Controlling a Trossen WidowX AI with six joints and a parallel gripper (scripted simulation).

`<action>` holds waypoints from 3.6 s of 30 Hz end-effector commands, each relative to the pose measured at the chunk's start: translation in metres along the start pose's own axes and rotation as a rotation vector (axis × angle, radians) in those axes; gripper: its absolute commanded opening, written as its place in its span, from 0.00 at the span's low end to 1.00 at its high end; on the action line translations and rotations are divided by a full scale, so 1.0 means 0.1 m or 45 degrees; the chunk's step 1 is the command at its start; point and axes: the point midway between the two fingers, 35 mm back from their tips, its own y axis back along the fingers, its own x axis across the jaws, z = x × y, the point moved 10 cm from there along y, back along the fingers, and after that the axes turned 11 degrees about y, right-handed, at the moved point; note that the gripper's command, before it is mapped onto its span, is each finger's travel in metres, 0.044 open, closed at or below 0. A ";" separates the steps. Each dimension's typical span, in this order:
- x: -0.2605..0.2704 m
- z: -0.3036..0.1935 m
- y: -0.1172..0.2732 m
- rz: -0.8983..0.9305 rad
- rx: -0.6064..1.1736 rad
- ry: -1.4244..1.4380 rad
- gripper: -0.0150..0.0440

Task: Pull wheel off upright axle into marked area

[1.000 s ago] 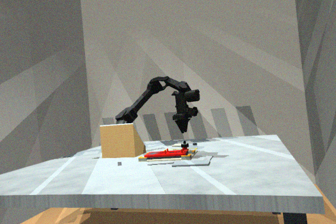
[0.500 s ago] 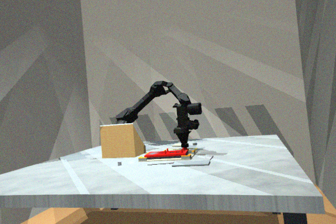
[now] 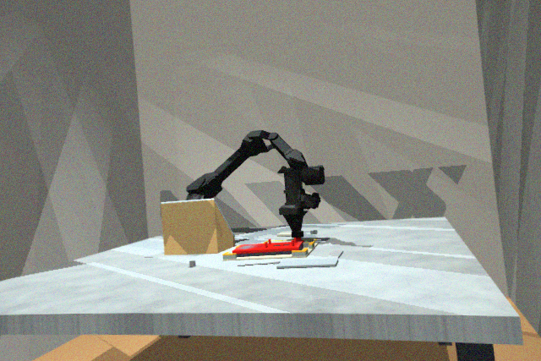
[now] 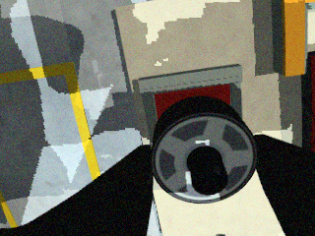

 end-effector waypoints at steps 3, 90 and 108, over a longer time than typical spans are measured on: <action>0.00 0.01 0.02 -0.001 -0.002 0.008 0.25; -0.01 0.00 0.31 -0.001 -0.009 -0.002 0.25; -0.01 -0.01 0.45 -0.002 -0.010 -0.004 0.25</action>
